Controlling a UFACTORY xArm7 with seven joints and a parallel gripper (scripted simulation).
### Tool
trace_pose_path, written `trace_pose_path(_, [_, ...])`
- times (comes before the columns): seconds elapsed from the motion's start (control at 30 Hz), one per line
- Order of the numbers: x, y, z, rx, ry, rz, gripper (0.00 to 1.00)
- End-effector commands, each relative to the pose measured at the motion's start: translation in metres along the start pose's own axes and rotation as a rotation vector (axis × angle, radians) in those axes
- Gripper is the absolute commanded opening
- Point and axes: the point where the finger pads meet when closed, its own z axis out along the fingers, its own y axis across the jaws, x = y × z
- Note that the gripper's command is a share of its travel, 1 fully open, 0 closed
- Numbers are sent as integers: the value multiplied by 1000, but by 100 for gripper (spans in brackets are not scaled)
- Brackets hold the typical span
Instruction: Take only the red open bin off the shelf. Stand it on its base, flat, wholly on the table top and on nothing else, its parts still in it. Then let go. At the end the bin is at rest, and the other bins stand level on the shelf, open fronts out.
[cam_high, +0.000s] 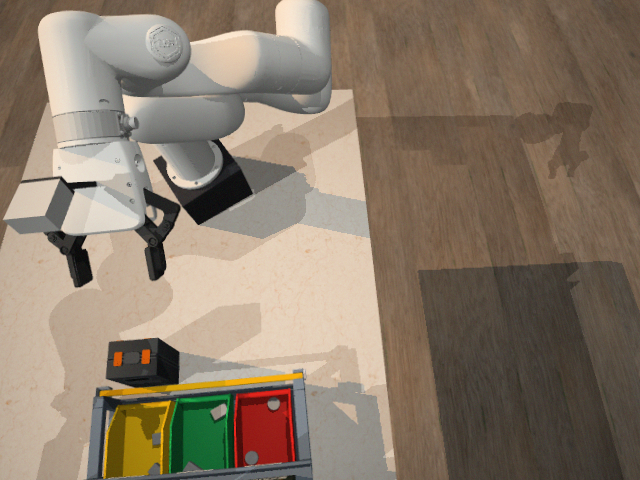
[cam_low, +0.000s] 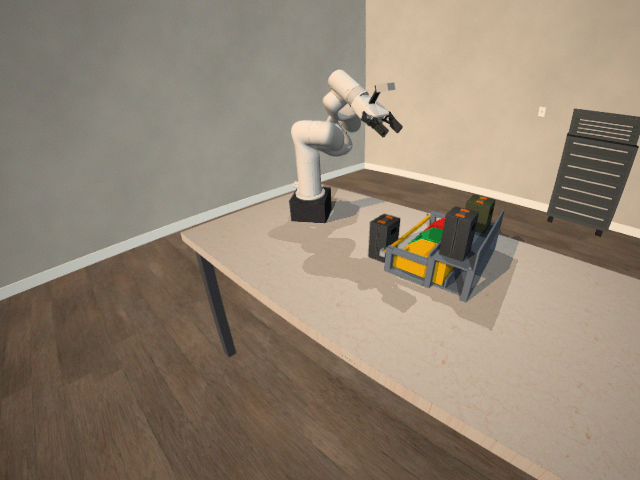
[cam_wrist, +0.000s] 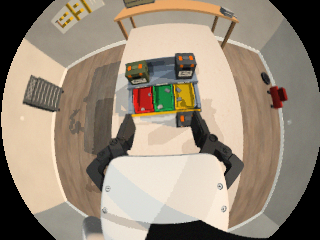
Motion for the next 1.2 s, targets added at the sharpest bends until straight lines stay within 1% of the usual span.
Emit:
trace_pose_path(0.0, [32, -3, -24, 1, 2, -1, 100])
trace_pose_path(0.03, [40, -4, -30, 1, 2, -1, 100])
trace_pose_path(0.43, [40, -4, -30, 1, 2, -1, 100])
trace_pose_path(0.47, [45, -3, -35, -2, 10, 0, 100])
trace_pose_path(0.6, [80, -6, -62, 1, 2, -1, 100])
trace_pose_path(1.0, [80, -6, -62, 1, 2, -1, 100])
trace_pose_path(1.17, [122, -10, -94, 1, 2, -1, 100])
